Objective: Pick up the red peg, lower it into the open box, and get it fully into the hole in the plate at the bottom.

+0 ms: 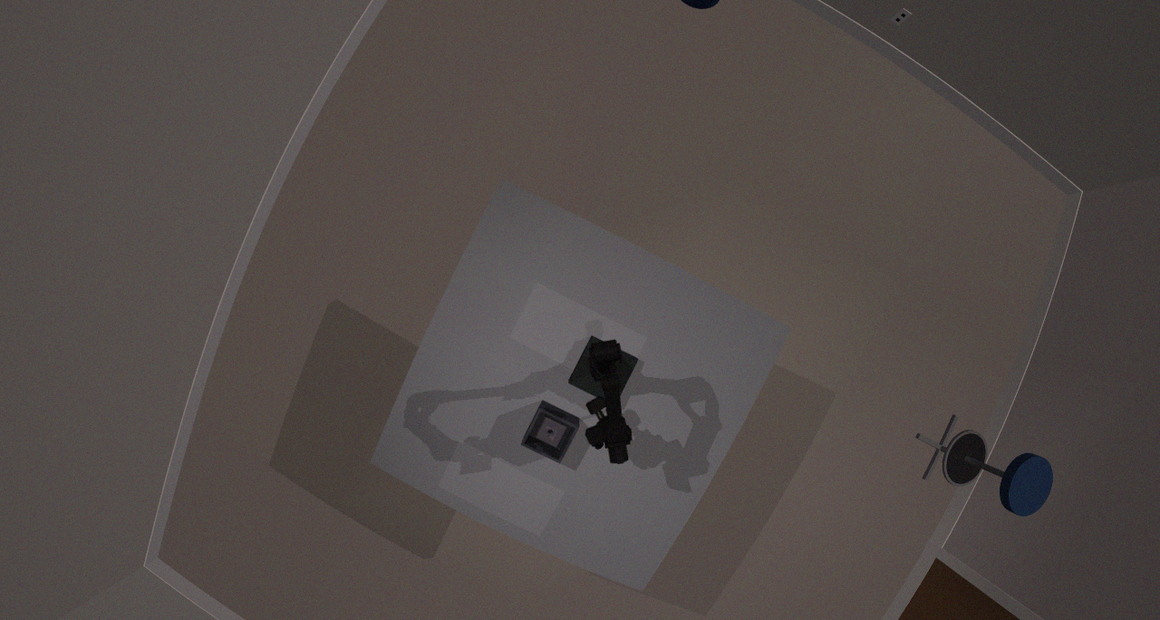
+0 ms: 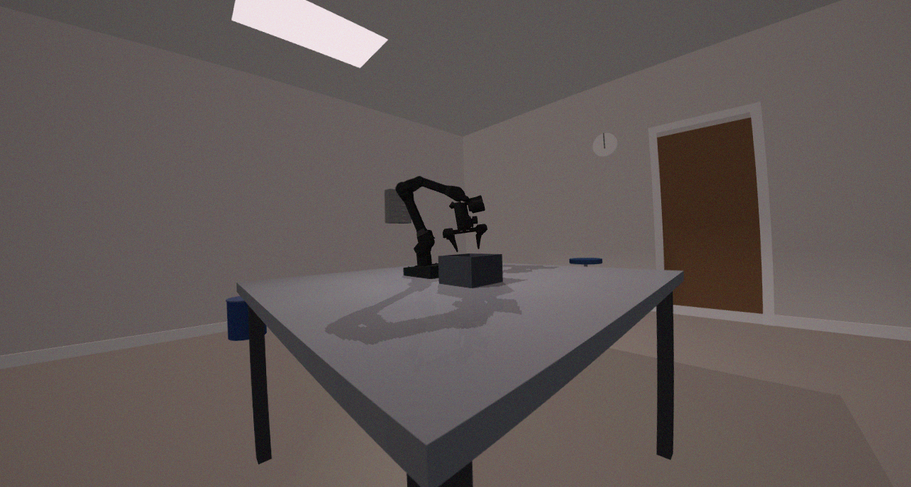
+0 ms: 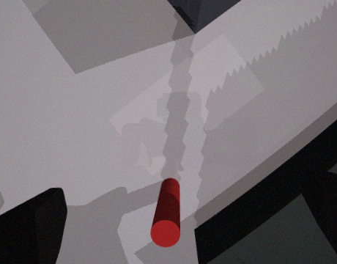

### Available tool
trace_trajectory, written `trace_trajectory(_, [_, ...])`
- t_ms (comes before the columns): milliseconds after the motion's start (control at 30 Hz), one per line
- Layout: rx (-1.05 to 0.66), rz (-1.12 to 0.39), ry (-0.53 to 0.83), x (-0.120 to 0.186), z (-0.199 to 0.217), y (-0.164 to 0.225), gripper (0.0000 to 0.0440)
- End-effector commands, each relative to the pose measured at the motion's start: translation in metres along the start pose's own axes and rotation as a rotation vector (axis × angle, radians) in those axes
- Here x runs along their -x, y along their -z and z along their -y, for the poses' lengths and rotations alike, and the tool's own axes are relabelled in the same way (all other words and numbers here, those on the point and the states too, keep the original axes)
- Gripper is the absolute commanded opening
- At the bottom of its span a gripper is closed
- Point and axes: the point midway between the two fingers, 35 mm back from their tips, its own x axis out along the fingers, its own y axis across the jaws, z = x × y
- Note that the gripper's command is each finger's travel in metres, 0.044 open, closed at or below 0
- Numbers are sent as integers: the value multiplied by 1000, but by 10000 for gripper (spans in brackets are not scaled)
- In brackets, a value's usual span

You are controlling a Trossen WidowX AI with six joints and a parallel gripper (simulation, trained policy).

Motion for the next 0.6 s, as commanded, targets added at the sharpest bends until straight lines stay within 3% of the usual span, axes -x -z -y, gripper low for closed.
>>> trace_trajectory(0, [-49, -24, 27, -13, 1, 7, 440])
trace_trajectory(467, [-222, -52, 6, -67, -4, 26, 437])
trace_trajectory(567, [-247, -65, 9, -73, -3, 30, 387])
